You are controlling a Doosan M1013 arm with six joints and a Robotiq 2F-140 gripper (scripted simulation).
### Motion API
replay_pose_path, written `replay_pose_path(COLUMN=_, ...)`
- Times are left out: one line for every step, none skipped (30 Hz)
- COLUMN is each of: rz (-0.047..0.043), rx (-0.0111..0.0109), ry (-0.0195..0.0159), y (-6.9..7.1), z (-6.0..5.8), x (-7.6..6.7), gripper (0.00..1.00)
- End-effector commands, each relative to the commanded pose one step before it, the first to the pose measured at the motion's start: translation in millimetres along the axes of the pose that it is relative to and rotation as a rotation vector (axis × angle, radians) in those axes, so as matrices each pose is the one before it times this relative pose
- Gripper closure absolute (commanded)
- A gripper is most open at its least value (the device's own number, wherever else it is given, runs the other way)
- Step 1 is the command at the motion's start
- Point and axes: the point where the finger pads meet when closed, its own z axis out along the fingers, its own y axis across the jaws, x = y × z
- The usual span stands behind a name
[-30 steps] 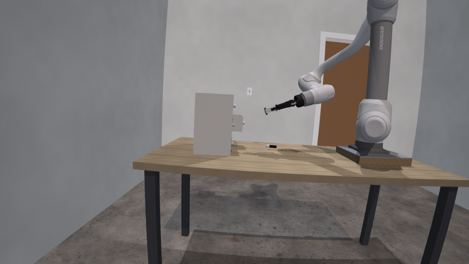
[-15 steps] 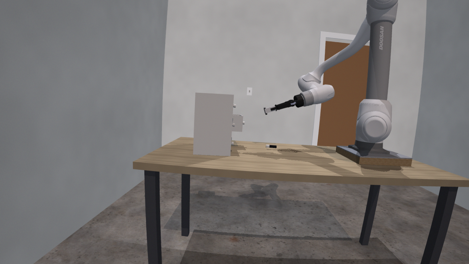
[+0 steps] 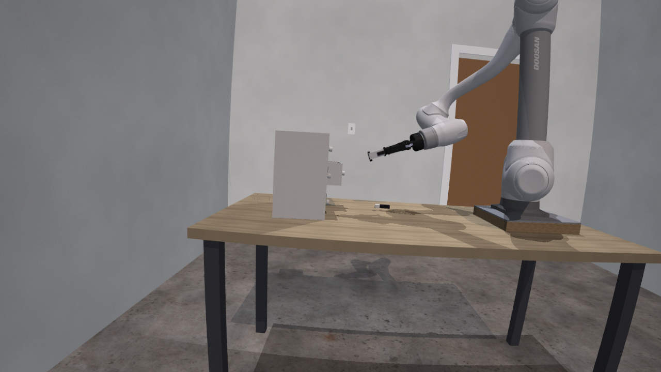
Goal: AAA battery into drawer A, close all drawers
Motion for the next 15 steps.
replay_pose_path(rz=-0.00004, rx=-0.00029, ry=0.00024, y=0.07, z=7.34, x=2.74, gripper=0.97)
replay_pose_path(rz=0.0, rx=0.0, ry=0.0, y=0.0, z=2.69, x=0.98, gripper=0.97)
replay_pose_path(rz=0.0, rx=0.0, ry=0.0, y=-0.01, z=2.82, x=1.02, gripper=0.97)
replay_pose_path(rz=0.0, rx=0.0, ry=0.0, y=0.01, z=2.98, x=1.09, gripper=0.97)
replay_pose_path(rz=0.0, rx=0.0, ry=0.0, y=0.0, z=3.11, x=1.13, gripper=0.97)
replay_pose_path(rz=0.0, rx=0.0, ry=0.0, y=0.0, z=0.0, x=0.0, gripper=0.97)
replay_pose_path(rz=0.0, rx=0.0, ry=0.0, y=0.0, z=0.0, x=0.0, gripper=0.97)
replay_pose_path(rz=0.0, rx=0.0, ry=0.0, y=-0.01, z=3.24, x=1.18, gripper=0.97)
replay_pose_path(rz=0.0, rx=0.0, ry=0.0, y=0.0, z=3.39, x=1.23, gripper=0.97)
replay_pose_path(rz=0.0, rx=0.0, ry=0.0, y=0.0, z=3.52, x=1.28, gripper=0.97)
replay_pose_path(rz=0.0, rx=0.0, ry=0.0, y=0.0, z=3.65, x=1.33, gripper=0.97)
replay_pose_path(rz=0.0, rx=0.0, ry=0.0, y=0.0, z=3.77, x=1.37, gripper=0.97)
replay_pose_path(rz=0.0, rx=0.0, ry=0.0, y=0.0, z=3.89, x=1.41, gripper=0.97)
replay_pose_path(rz=0.0, rx=0.0, ry=0.0, y=0.0, z=4.01, x=1.46, gripper=0.97)
replay_pose_path(rz=0.0, rx=0.0, ry=0.0, y=0.0, z=4.06, x=1.48, gripper=0.97)
